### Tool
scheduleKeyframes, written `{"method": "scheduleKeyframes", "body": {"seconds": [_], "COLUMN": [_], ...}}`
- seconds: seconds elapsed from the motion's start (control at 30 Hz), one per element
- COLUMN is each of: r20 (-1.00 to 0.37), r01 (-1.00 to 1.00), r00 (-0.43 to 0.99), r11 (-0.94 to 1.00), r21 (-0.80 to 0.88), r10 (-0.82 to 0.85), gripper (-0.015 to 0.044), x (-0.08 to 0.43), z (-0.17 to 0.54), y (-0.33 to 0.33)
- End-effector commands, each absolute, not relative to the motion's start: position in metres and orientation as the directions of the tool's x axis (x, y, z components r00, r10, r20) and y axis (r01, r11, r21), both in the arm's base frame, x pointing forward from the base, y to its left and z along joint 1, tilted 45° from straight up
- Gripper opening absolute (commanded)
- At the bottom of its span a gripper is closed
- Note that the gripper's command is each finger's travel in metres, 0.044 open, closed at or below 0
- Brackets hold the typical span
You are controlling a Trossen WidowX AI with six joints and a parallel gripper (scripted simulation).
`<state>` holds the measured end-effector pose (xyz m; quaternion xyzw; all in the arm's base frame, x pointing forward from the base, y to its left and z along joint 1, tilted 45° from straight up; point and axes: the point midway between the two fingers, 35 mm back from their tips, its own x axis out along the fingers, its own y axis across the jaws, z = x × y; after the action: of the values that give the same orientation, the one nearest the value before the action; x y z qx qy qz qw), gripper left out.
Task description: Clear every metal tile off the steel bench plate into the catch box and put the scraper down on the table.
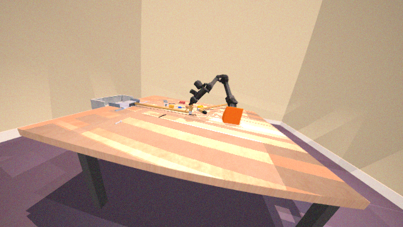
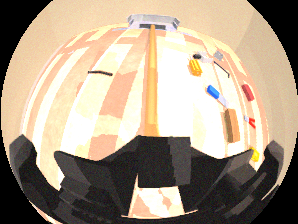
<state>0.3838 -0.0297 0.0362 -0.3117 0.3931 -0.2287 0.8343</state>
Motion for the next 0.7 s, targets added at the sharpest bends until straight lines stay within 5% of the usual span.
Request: {"method": "scheduleKeyframes", "body": {"seconds": [0.0,0.67], "r20": [-0.507,-0.506], "r01": [0.141,0.141], "r00": [0.596,0.598], "r11": [0.704,0.703], "r21": [-0.696,-0.697], "r10": [-0.622,-0.621], "gripper": [0.0000,0.0000], "x": [0.378,0.346], "z": [0.038,0.034], "y": [-0.026,-0.028]}}
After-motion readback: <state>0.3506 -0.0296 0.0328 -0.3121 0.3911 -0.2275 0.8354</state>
